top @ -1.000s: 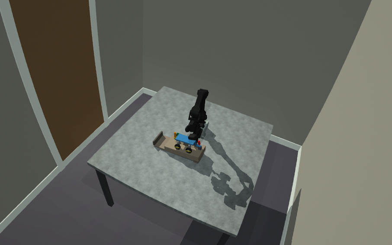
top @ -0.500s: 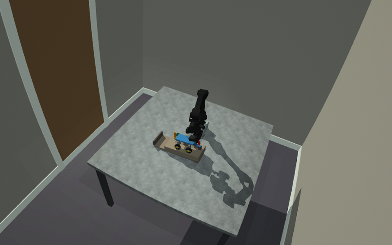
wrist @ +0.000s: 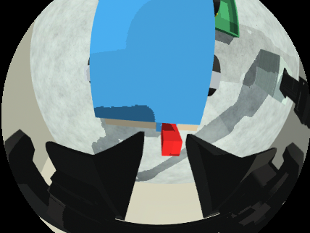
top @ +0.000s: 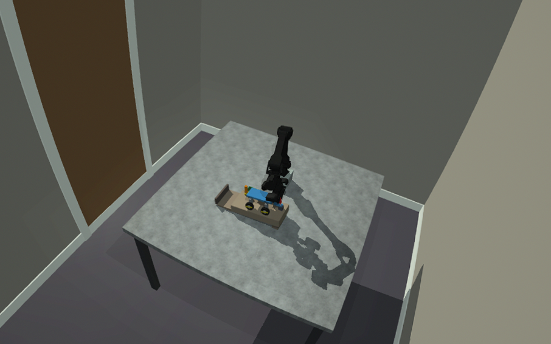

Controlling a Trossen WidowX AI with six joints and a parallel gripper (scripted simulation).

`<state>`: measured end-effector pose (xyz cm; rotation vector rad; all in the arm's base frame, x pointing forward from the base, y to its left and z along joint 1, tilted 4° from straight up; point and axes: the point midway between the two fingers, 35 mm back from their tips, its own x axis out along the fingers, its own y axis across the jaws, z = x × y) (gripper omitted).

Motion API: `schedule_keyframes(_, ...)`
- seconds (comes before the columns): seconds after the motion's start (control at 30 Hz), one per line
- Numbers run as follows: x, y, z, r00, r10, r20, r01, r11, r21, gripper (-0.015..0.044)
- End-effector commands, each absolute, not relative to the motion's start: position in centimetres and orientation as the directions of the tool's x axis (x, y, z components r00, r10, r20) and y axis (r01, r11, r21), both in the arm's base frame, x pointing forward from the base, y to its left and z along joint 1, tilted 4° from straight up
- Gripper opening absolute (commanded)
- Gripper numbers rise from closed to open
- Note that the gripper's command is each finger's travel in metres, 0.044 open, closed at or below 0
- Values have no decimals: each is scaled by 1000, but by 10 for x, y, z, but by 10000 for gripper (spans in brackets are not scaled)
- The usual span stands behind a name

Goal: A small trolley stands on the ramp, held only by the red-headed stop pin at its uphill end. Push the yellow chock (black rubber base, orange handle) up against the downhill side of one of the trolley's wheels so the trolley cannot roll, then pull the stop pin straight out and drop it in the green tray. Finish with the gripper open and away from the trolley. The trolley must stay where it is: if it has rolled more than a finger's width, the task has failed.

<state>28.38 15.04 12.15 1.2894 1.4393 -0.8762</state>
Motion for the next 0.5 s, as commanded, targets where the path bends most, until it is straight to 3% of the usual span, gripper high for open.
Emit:
schedule_keyframes(0.0,283,152,114,33,276,-961,981,174,83,190)
schedule_keyframes(0.43,281,155,100,32,276,-961,981,174,83,190)
schedule_keyframes(0.47,283,155,104,36,277,-960,980,178,88,164)
